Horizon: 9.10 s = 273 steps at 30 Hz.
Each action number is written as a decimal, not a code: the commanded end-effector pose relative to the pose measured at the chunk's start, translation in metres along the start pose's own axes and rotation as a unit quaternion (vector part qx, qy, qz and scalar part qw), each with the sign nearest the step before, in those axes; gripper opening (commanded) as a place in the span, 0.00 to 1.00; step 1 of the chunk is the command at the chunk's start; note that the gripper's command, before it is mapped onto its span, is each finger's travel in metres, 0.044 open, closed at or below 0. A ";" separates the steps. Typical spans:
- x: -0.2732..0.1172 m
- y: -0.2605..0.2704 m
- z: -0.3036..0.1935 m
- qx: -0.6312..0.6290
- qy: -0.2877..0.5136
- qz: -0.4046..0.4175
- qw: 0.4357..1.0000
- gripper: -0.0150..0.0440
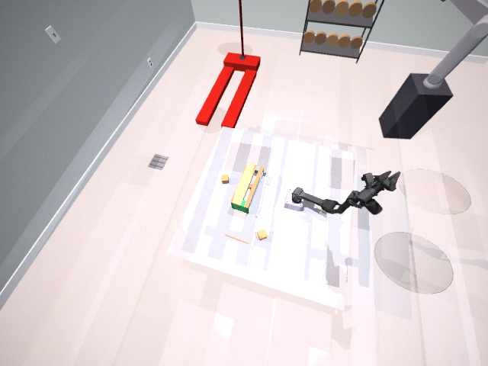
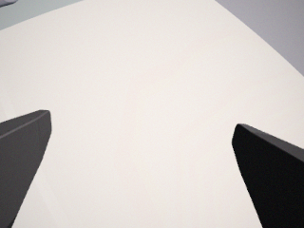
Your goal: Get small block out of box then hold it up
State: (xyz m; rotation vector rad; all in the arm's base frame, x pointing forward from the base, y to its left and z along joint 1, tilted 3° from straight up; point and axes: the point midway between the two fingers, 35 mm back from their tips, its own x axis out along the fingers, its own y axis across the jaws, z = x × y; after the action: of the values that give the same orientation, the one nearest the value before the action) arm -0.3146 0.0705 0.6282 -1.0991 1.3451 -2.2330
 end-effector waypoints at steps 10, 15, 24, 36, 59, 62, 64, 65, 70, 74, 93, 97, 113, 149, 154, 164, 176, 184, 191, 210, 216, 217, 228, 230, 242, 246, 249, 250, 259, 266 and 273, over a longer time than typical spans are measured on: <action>0.000 -0.023 0.109 -0.211 -0.077 -0.081 0.971 0.93; -0.008 -0.029 0.177 -0.317 -0.119 -0.137 0.931 0.93; -0.029 -0.026 0.264 -0.438 -0.170 -0.205 0.859 0.93; -0.098 0.024 0.429 -0.624 -0.274 -0.343 0.647 0.93; -0.274 0.204 0.593 -0.675 -0.414 -0.583 0.184 0.93; -0.297 0.230 0.599 -0.659 -0.427 -0.606 0.127 0.93; -0.318 0.255 0.603 -0.640 -0.439 -0.625 0.076 0.93; -0.328 0.267 0.604 -0.630 -0.445 -0.634 0.050 0.93; -0.377 0.326 0.600 -0.563 -0.472 -0.675 -0.069 0.93; -0.420 0.375 0.584 -0.481 -0.500 -0.701 -0.163 0.93; -0.540 0.497 0.439 -0.052 -0.600 -0.696 -0.391 0.93; -0.540 0.497 0.439 -0.052 -0.600 -0.696 -0.391 0.93; -0.548 0.514 0.435 -0.052 -0.600 -0.696 -0.391 0.93; -0.570 0.564 0.417 -0.052 -0.600 -0.696 -0.391 0.93; -0.568 0.560 0.420 -0.055 -0.600 -0.697 -0.390 0.93; -0.587 0.547 0.410 -0.054 -0.601 -0.696 -0.390 0.93; -0.609 0.531 0.398 -0.053 -0.601 -0.696 -0.389 0.93; -0.624 0.520 0.390 -0.052 -0.601 -0.696 -0.388 0.93; -0.637 0.510 0.383 -0.052 -0.602 -0.696 -0.388 0.93; -0.673 0.483 0.364 -0.050 -0.602 -0.696 -0.387 0.93; -0.684 0.474 0.359 -0.050 -0.603 -0.696 -0.386 0.93; -0.685 0.473 0.358 -0.050 -0.603 -0.696 -0.386 0.93; -0.694 0.463 0.353 -0.049 -0.603 -0.697 -0.386 0.93; -0.688 0.453 0.358 -0.049 -0.603 -0.697 -0.386 0.93; -0.666 0.417 0.371 -0.050 -0.602 -0.698 -0.385 0.93; -0.660 0.407 0.364 -0.027 -0.494 -0.773 -0.397 0.75; -0.662 0.406 0.360 0.023 -0.357 -0.842 -0.403 0.74; -0.663 0.405 0.359 0.040 -0.309 -0.860 -0.403 0.74; -0.667 0.399 0.348 0.194 0.152 -0.896 -0.370 0.74; -0.669 0.396 0.342 0.254 0.355 -0.834 -0.337 0.74; -0.670 0.393 0.337 0.303 0.518 -0.742 -0.298 0.74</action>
State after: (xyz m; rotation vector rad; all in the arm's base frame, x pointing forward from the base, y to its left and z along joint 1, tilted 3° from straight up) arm 0.3393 0.0550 0.0784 0.3345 1.4133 -0.0284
